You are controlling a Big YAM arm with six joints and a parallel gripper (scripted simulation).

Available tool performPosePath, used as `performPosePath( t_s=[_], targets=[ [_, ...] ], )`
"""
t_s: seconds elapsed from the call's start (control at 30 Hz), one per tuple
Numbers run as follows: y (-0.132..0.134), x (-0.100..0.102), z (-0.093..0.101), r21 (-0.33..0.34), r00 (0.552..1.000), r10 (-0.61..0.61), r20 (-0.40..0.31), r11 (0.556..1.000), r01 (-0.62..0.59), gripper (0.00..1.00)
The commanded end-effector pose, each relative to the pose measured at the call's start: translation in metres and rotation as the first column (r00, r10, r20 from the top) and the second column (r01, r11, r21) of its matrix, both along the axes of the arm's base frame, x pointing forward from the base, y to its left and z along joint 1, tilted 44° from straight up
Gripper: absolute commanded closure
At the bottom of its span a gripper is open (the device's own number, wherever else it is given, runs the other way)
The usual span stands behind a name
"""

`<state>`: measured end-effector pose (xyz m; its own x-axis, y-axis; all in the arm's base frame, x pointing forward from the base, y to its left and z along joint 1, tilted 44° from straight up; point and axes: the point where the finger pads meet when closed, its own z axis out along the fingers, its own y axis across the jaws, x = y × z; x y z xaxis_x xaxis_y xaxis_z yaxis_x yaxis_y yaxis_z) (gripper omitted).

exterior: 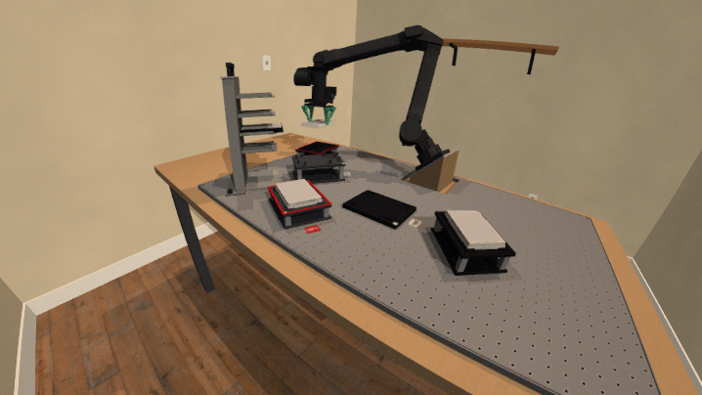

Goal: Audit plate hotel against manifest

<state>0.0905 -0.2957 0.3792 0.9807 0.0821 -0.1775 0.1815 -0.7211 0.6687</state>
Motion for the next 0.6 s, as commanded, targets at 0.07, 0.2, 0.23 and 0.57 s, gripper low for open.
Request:
performPosePath(
  t_s=[0.07, 0.2, 0.23, 0.57],
  targets=[
    [-0.013, -0.001, -0.005, -0.002, 1.000, 0.003, -0.013, 1.000, -0.003, 0.14],
    [-0.021, -0.002, -0.013, -0.002, 1.000, 0.003, -0.013, 1.000, -0.003, 0.14],
    [-0.022, -0.002, -0.015, -0.002, 1.000, 0.003, -0.013, 1.000, -0.003, 0.14],
    [-0.021, -0.001, -0.002, -0.032, 1.000, 0.005, 0.007, 0.999, -0.005, 0.14]
  ],
)
